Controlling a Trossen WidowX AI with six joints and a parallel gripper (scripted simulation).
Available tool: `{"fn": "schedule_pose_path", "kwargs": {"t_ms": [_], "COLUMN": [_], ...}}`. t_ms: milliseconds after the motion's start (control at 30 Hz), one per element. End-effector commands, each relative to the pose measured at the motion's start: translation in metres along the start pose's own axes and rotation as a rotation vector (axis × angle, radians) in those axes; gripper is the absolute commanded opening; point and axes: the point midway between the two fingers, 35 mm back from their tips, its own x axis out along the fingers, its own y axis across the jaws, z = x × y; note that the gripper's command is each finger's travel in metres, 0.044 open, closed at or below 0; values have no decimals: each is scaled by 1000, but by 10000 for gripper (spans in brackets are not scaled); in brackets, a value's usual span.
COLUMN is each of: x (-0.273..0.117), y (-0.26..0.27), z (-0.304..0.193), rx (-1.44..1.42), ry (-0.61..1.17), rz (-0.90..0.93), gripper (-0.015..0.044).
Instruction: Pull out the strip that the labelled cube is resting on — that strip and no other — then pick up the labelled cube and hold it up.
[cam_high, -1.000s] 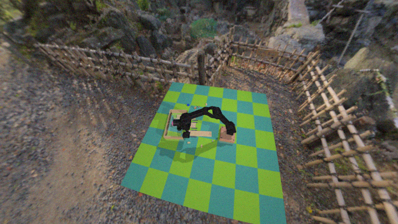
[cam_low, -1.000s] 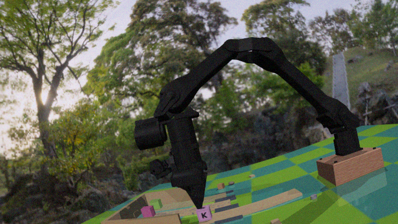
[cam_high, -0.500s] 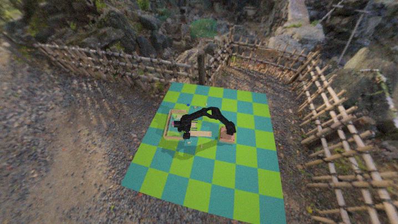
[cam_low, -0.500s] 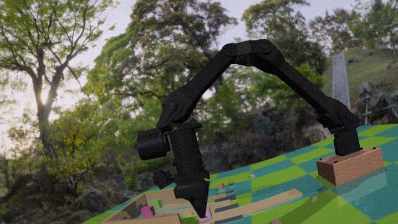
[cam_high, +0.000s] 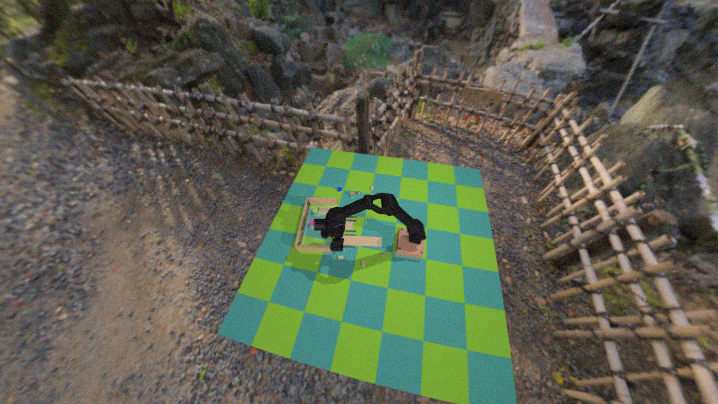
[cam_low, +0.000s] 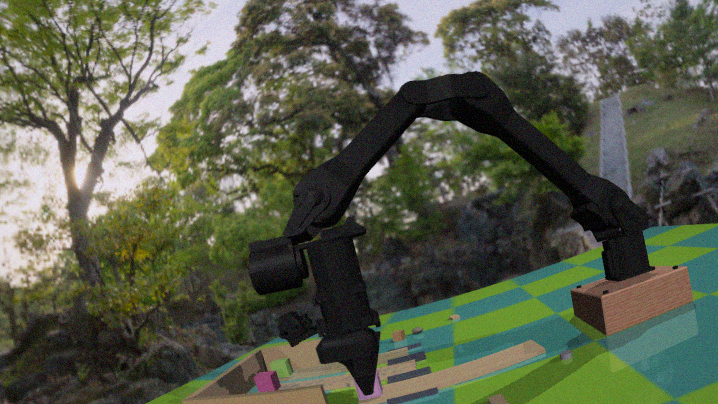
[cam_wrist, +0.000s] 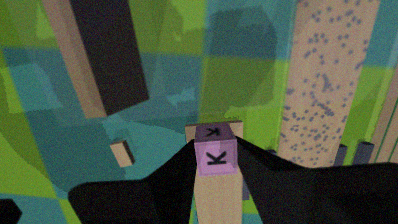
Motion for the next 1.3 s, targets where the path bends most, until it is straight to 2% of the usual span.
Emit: {"fn": "schedule_pose_path", "kwargs": {"t_ms": [0,100,233,733,1267], "x": [0,0,-2,-41,-42], "y": [0,0,0,-1,-2], "z": [0,0,-2,-57,-100], "rx": [0,0,0,-5,-6], "ry": [-1,-1,0,8,12], "rz": [0,0,0,1,1], "gripper": [118,98,0,0,0]}}
